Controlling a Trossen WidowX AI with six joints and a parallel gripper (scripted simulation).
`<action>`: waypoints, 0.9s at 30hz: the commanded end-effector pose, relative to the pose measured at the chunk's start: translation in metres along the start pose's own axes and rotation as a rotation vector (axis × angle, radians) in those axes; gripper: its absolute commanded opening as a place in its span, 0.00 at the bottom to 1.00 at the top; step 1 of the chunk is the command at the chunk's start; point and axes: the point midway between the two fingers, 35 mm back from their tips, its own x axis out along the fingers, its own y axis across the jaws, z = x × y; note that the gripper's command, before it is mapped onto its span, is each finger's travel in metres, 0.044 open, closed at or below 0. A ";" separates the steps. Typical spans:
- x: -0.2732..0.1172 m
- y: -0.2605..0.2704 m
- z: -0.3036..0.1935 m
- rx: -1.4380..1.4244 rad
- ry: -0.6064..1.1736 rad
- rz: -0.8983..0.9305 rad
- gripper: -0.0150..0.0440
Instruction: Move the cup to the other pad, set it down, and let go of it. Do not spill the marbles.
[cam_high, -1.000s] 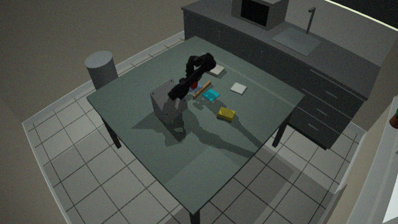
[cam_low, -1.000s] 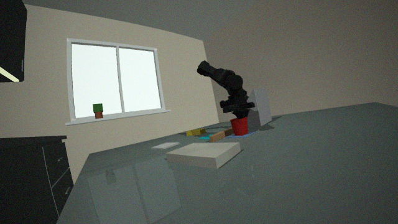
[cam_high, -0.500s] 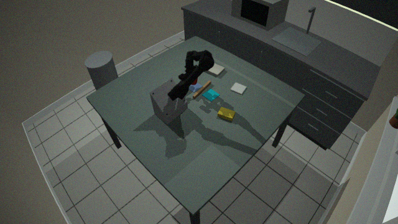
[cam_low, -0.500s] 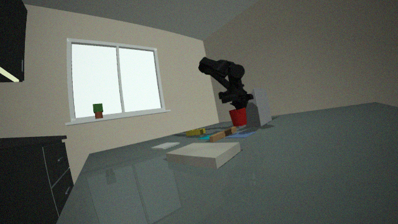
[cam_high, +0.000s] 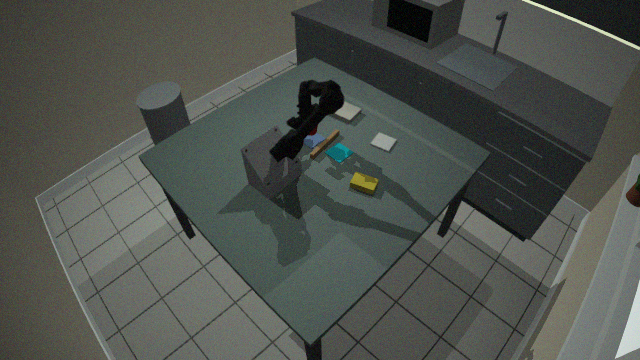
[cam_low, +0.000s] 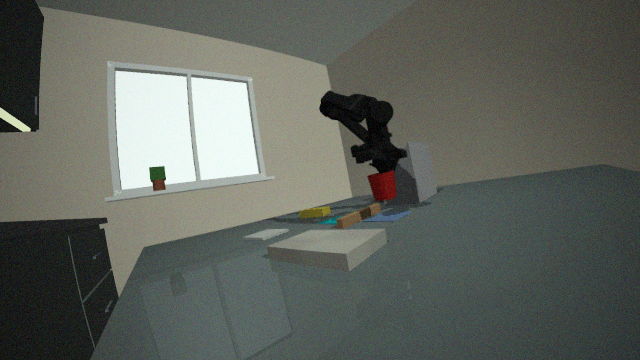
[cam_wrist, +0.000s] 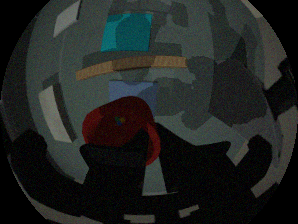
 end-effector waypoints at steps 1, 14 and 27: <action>0.000 0.000 0.000 -0.001 0.000 0.000 0.25; 0.000 0.002 0.008 0.001 0.001 -0.001 0.25; -0.001 0.007 0.034 0.004 0.002 -0.002 0.25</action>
